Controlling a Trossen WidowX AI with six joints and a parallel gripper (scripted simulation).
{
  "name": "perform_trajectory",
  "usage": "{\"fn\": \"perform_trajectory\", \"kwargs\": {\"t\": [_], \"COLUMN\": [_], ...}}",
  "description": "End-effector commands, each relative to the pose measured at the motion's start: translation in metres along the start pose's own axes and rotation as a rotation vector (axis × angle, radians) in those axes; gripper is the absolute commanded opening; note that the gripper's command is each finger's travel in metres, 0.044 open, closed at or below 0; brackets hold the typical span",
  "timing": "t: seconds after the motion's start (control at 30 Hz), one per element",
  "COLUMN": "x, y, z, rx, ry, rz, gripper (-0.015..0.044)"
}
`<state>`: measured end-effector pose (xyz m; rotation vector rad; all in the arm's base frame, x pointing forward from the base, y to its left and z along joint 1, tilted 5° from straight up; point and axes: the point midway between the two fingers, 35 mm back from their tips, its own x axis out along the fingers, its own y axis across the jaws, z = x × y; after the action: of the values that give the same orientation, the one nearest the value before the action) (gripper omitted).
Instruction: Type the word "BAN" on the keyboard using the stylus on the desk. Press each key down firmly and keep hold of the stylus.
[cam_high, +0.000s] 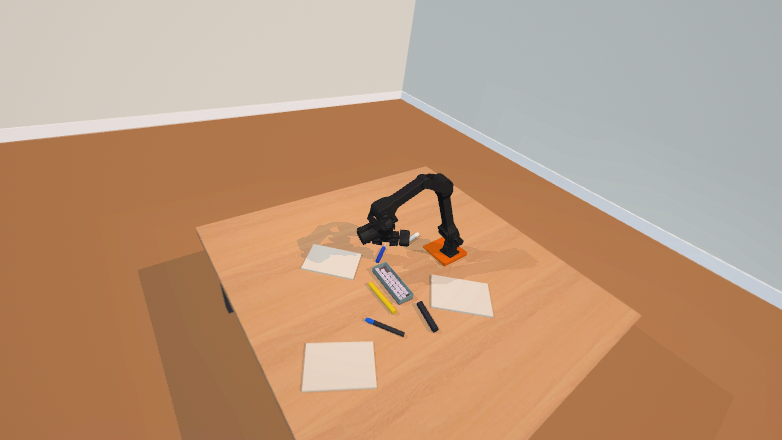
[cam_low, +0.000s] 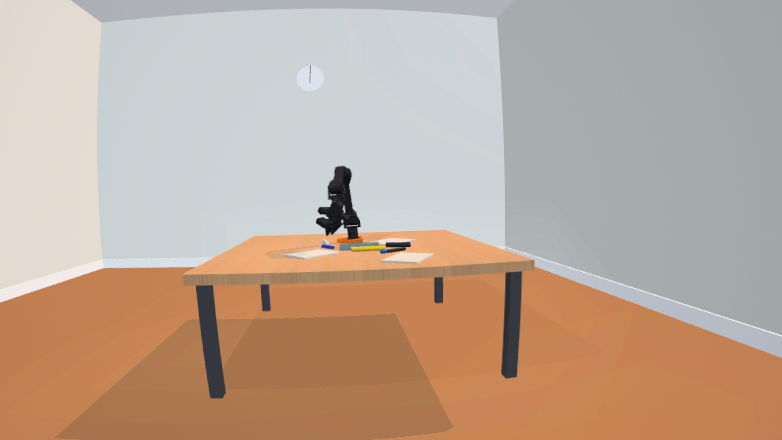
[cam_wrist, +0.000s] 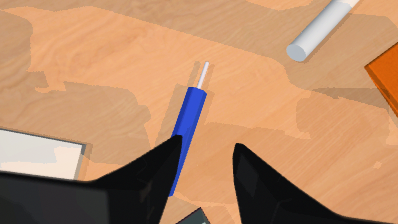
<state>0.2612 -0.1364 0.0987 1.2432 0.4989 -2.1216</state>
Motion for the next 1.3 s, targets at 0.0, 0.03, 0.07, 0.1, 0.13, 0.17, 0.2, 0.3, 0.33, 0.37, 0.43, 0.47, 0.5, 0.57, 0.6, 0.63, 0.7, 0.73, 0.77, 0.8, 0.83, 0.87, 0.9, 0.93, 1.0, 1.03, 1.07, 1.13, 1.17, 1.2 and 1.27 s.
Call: {"fn": "perform_trajectory", "kwargs": {"t": [0.0,0.03,0.07,0.1,0.13,0.17,0.2,0.3,0.33,0.37,0.43,0.47,0.5,0.57,0.6,0.63,0.7,0.73,0.77,0.8,0.83,0.87,0.9,0.93,1.0,1.03,1.07,1.13,1.17,1.2,1.27], "x": [0.005,0.005,0.005,0.005,0.005,0.005,0.005,0.005,0.005,0.006,0.007,0.008,0.009,0.011,0.012,0.012,0.013,0.014,0.015,0.015,0.016,0.017,0.017,0.018,0.019,0.02,0.021,0.022,0.022,0.023,0.024], "y": [0.01,0.01,0.01,0.01,0.01,0.01,0.01,0.01,0.01,0.01,0.01,0.01,0.01,0.01,0.01,0.01,0.011,0.011,0.011,0.011,0.011,0.011,0.011,0.011,0.012,0.012,0.012,0.013,0.013,0.013,0.013], "z": [0.015,0.015,0.015,0.015,0.015,0.015,0.015,0.015,0.015,0.015,0.014,0.014,0.013,0.012,0.012,0.012,0.011,0.011,0.01,0.01,0.01,0.009,0.009,0.009,0.008,0.008,0.007,0.006,0.006,0.006,0.005], "rx": [0.212,0.212,0.212,0.212,0.212,0.212,0.212,0.212,0.212,0.212,0.212,0.212,0.212,0.212,0.212,0.212,0.212,0.212,0.212,0.212,0.212,0.212,0.212,0.212,0.212,0.212,0.212,0.212,0.212,0.212,0.212], "ry": [-0.046,-0.046,-0.046,-0.046,-0.046,-0.046,-0.046,-0.046,-0.046,-0.046,-0.046,-0.046,-0.046,-0.046,-0.046,-0.046,-0.046,-0.046,-0.046,-0.046,-0.046,-0.046,-0.046,-0.046,-0.046,-0.046,-0.046,-0.046,-0.046,-0.046,-0.046], "rz": [-0.004,-0.004,-0.004,-0.004,-0.004,-0.004,-0.004,-0.004,-0.004,-0.004,-0.004,-0.004,-0.004,-0.004,-0.004,-0.004,-0.004,-0.004,-0.004,-0.004,-0.004,-0.004,-0.004,-0.004,-0.004,-0.004,-0.004,-0.004,-0.004,-0.004,-0.004], "gripper": [0.015,0.015,0.015,0.015,0.015,0.015,0.015,0.015,0.015,0.015,0.015,0.015,0.015,0.015,0.015,0.015,0.015,0.015,0.015,0.015,0.015,0.015,0.015,0.015,0.015,0.015,0.015,0.015,0.015,0.015,0.015]}}
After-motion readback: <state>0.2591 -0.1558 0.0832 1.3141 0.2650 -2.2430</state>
